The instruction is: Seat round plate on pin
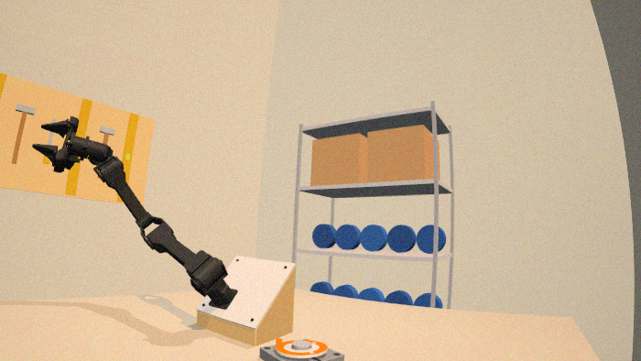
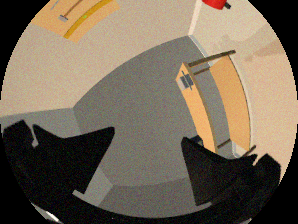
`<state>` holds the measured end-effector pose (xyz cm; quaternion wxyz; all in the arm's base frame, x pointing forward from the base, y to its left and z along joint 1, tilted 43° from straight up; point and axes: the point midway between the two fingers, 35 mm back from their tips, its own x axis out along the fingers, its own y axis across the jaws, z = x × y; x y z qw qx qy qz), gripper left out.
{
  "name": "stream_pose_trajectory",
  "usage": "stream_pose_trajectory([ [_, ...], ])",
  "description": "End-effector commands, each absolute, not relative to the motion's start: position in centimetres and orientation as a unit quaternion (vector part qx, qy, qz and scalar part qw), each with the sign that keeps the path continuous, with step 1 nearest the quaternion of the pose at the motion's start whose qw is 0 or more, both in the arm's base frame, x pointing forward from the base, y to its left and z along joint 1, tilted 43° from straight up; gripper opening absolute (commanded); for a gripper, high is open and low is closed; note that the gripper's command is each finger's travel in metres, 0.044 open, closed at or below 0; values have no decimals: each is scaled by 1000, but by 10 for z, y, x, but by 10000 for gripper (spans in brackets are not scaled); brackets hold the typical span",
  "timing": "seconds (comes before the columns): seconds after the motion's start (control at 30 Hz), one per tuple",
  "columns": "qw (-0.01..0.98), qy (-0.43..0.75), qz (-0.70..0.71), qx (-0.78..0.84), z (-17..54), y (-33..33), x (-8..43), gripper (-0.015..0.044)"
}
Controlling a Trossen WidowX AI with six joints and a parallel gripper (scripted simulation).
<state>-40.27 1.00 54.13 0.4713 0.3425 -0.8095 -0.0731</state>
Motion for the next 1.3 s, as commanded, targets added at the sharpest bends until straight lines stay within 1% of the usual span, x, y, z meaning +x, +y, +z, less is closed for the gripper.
stream_pose_trajectory([
  [0.0, 478, -805, -77, 342, 546, 8, -397, 374],
  [0.03, 497, -793, -87, 341, 558, 1, -379, 347],
  [0.07, 529, -771, -104, 338, 578, -10, -349, 321],
  [0.27, 593, -715, -139, 343, 608, -35, -279, 164],
  [0.47, 706, -591, -199, 336, 632, -64, -145, 6],
  [0.5, 721, -569, -208, 337, 632, -69, -123, 0],
  [0.53, 726, -561, -211, 337, 632, -71, -116, 0],
  [0.6, 763, -501, -230, 337, 627, -83, -62, 0],
  [0.77, 826, -376, -262, 327, 602, -97, 41, 0],
  [0.8, 830, -367, -264, 326, 599, -97, 48, 0],
  [0.83, 841, -341, -271, 323, 591, -99, 68, 0],
  [0.87, 856, -299, -279, 317, 576, -100, 97, 0],
  [1.03, 895, -154, -304, 288, 515, -97, 186, 0],
  [1.1, 902, -116, -309, 278, 497, -95, 205, 0],
  [1.17, 913, -34, -318, 253, 455, -87, 242, 0],
  [1.27, 918, 63, -326, 217, 401, -76, 276, 0],
])
